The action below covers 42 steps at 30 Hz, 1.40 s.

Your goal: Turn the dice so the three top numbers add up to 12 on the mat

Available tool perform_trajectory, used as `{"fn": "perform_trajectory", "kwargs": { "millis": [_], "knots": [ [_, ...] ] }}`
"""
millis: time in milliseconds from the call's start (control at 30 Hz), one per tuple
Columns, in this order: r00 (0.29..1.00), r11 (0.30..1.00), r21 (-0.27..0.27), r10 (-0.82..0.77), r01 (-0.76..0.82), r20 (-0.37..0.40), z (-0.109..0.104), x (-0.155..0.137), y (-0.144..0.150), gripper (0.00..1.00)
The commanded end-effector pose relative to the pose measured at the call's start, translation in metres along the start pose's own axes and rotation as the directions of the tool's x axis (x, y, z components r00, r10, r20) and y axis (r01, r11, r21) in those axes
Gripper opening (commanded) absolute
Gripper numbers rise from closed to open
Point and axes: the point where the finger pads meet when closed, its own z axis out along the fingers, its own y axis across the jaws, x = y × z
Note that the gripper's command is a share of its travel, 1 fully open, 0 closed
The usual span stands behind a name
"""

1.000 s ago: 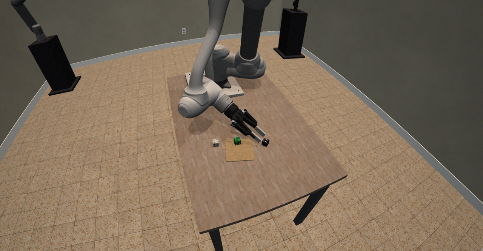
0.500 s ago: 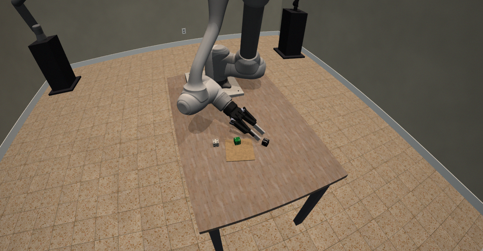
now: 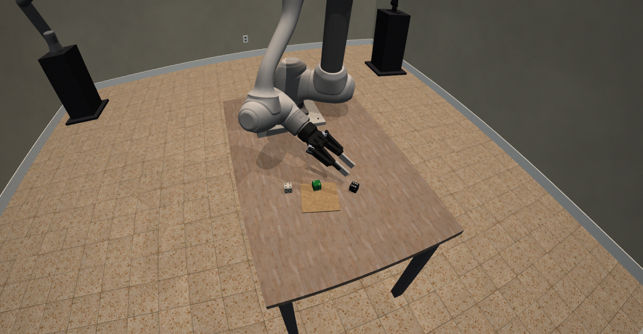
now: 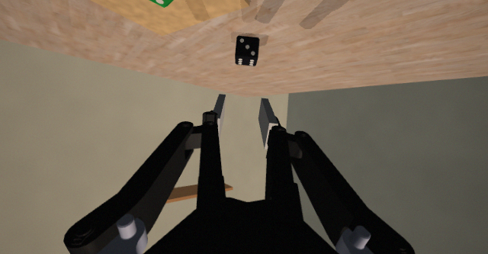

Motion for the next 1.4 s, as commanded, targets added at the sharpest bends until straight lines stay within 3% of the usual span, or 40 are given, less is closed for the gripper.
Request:
{"fn": "perform_trajectory", "kwargs": {
  "millis": [0, 167, 333, 400, 633, 667, 733, 900, 1000, 1100, 1367],
  "knots": [
    [1.0, 1.0, 0.0, 0.0, 0.0, 0.0, -0.002, -0.003, 0.0, 0.28],
    [1.0, 1.0, -0.002, 0.0, 0.0, -0.007, -0.001, -0.003, 0.0, 0.28],
    [0.995, 1.0, -0.007, 0.001, -0.002, -0.098, 0.003, -0.007, 0.002, 0.28],
    [0.995, 1.0, -0.007, 0.001, -0.002, -0.098, 0.003, -0.007, 0.002, 0.28],
    [0.934, 1.0, -0.005, 0.001, -0.003, -0.356, 0.012, -0.021, 0.001, 0.28],
    [0.934, 1.0, -0.005, 0.001, -0.003, -0.357, 0.012, -0.021, 0.001, 0.28],
    [0.903, 1.0, -0.002, 0.0, -0.001, -0.429, 0.015, -0.026, 0.001, 0.28],
    [0.847, 1.0, 0.002, 0.0, 0.001, -0.531, 0.018, -0.033, -0.001, 0.28],
    [0.846, 1.0, 0.002, 0.0, 0.001, -0.533, 0.018, -0.033, -0.001, 0.28],
    [0.784, 1.0, 0.002, 0.001, 0.001, -0.62, 0.021, -0.04, -0.001, 0.28],
    [0.654, 1.0, -0.004, -0.001, -0.002, -0.756, 0.029, -0.053, 0.001, 0.28]
  ]
}}
